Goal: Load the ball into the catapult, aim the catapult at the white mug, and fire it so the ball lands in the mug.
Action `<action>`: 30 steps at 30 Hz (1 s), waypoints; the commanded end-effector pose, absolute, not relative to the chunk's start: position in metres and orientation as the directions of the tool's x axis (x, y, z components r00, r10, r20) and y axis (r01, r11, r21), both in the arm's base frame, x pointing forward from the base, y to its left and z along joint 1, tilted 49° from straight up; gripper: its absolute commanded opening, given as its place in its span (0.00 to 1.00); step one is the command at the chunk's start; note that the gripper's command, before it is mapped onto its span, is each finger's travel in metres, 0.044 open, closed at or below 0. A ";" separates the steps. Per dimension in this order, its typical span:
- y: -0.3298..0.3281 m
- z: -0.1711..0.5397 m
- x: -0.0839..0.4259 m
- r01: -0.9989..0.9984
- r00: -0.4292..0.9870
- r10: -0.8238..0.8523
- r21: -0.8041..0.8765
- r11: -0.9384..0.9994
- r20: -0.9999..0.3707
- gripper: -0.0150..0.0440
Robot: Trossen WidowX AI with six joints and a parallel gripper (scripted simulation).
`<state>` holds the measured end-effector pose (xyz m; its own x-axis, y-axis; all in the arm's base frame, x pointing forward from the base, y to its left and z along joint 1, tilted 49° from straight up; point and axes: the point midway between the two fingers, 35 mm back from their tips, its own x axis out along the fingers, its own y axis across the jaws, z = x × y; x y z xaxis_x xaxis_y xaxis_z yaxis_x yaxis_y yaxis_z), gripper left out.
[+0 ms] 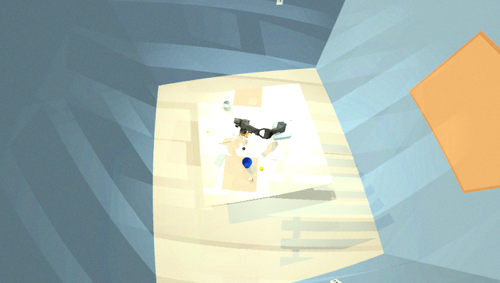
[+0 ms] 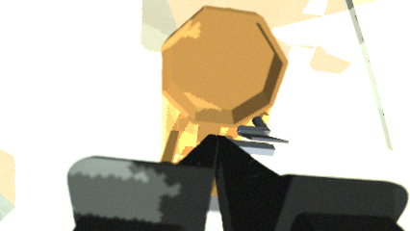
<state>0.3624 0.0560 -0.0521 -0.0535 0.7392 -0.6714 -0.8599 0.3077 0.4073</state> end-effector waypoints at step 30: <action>0.100 -0.077 0.365 -0.858 -0.057 0.744 0.414 0.304 -0.665 0.25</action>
<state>0.3679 0.0909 -0.0721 -0.0462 0.7397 -0.6714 -0.8585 0.3142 0.4053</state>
